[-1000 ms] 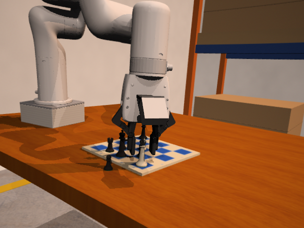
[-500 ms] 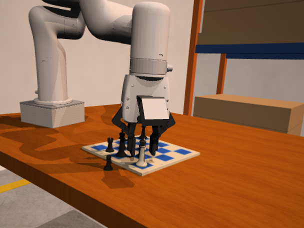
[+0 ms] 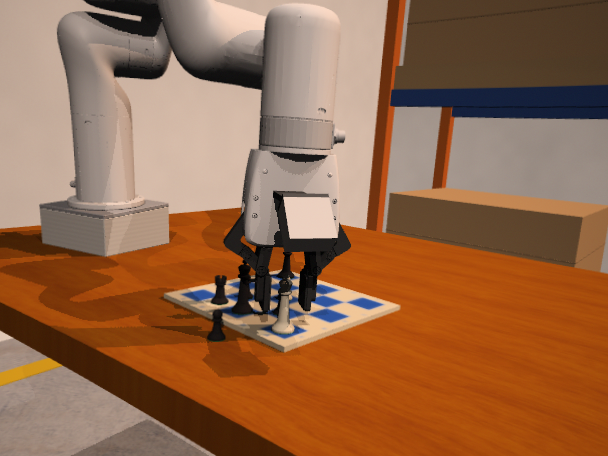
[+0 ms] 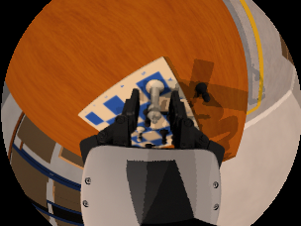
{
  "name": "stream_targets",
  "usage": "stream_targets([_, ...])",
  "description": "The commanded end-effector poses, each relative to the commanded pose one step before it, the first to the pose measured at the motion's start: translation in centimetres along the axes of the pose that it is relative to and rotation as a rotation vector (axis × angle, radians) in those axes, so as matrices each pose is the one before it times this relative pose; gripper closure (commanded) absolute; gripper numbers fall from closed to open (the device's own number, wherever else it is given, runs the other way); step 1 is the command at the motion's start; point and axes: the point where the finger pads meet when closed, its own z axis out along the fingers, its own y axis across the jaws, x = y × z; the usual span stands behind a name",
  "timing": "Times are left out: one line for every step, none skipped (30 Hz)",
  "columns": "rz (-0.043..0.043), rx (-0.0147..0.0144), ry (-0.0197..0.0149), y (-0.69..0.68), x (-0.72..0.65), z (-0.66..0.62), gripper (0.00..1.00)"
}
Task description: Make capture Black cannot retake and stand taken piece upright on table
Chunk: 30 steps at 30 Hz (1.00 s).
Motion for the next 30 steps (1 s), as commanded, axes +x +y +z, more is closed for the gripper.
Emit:
stream_targets([0.00009,0.00218,0.00402,-0.079,0.154,-0.173,0.58])
stream_targets([0.0,0.0,0.0,0.0,0.0,0.0,0.58])
stream_targets([0.0,0.0,0.0,0.0,0.0,0.0,0.58])
stream_targets([0.0,0.0,0.0,0.0,0.0,0.0,0.58])
stream_targets([0.0,0.0,0.0,0.0,0.0,0.0,0.58])
stream_targets([0.0,0.0,0.0,0.0,0.0,0.0,0.58])
stream_targets([0.0,0.0,0.0,0.0,0.0,0.0,0.58])
stream_targets([0.0,0.0,0.0,0.0,0.0,0.0,1.0])
stream_targets([0.0,0.0,0.0,0.0,0.0,0.0,1.0])
stream_targets([0.0,0.0,0.0,0.0,0.0,0.0,1.0])
stream_targets([0.0,0.0,0.0,0.0,0.0,0.0,1.0])
stream_targets([0.0,0.0,0.0,0.0,0.0,0.0,1.0])
stream_targets([0.0,0.0,0.0,0.0,0.0,0.0,1.0])
stream_targets([0.0,0.0,0.0,0.0,0.0,0.0,1.0])
stream_targets([0.0,0.0,0.0,0.0,0.0,0.0,1.0])
stream_targets([0.0,0.0,0.0,0.0,0.0,0.0,1.0])
stream_targets([0.0,0.0,0.0,0.0,0.0,0.0,1.0])
stream_targets([0.0,0.0,0.0,0.0,0.0,0.0,1.0])
stream_targets([0.0,0.0,0.0,0.0,0.0,0.0,1.0])
stream_targets([0.0,0.0,0.0,0.0,0.0,0.0,1.0])
stream_targets([0.0,0.0,0.0,0.0,0.0,0.0,1.0])
stream_targets([0.0,0.0,0.0,0.0,0.0,0.0,1.0])
stream_targets([0.0,0.0,0.0,0.0,0.0,0.0,1.0])
stream_targets([0.0,0.0,0.0,0.0,0.0,0.0,1.0])
stream_targets([0.0,0.0,0.0,0.0,0.0,0.0,1.0])
stream_targets([0.0,0.0,0.0,0.0,0.0,0.0,1.0])
stream_targets([0.0,0.0,0.0,0.0,0.0,0.0,1.0])
stream_targets([0.0,0.0,0.0,0.0,0.0,0.0,1.0])
stream_targets([0.0,0.0,0.0,0.0,0.0,0.0,1.0])
stream_targets([0.0,0.0,0.0,0.0,0.0,0.0,1.0])
